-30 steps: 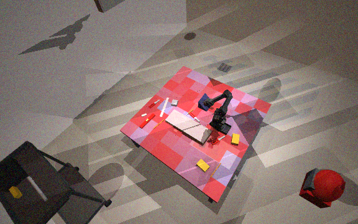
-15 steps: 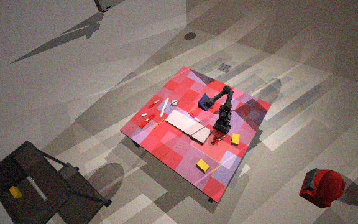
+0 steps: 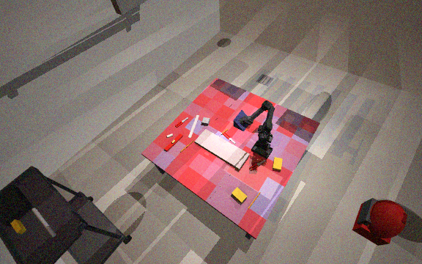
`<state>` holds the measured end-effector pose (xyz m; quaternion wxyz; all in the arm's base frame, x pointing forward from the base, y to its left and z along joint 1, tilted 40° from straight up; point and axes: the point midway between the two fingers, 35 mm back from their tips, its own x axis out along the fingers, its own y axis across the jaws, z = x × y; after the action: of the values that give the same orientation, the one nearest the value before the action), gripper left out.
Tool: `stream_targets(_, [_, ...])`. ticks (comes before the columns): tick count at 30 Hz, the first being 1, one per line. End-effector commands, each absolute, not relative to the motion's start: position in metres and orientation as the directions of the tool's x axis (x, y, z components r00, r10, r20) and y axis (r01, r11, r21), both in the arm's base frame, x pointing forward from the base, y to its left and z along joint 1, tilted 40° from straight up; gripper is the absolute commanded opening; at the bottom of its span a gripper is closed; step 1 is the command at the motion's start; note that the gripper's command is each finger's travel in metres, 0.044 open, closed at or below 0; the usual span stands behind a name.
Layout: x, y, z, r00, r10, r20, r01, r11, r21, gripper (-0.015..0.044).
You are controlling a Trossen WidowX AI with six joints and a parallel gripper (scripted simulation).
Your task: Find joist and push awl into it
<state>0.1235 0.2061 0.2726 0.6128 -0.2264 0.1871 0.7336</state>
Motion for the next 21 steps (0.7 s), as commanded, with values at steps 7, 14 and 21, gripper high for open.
stream_targets(7, [0.123, 0.214, 0.263, -0.142, 0.814, -0.563, -0.984, -0.177, -0.007, 0.0])
stream_targets(14, [0.122, 0.22, 0.256, -0.142, 0.813, -0.564, -0.984, -0.177, -0.008, 0.0])
stream_targets(21, [0.121, 0.226, 0.249, -0.142, 0.814, -0.564, -0.984, -0.177, -0.008, 0.0])
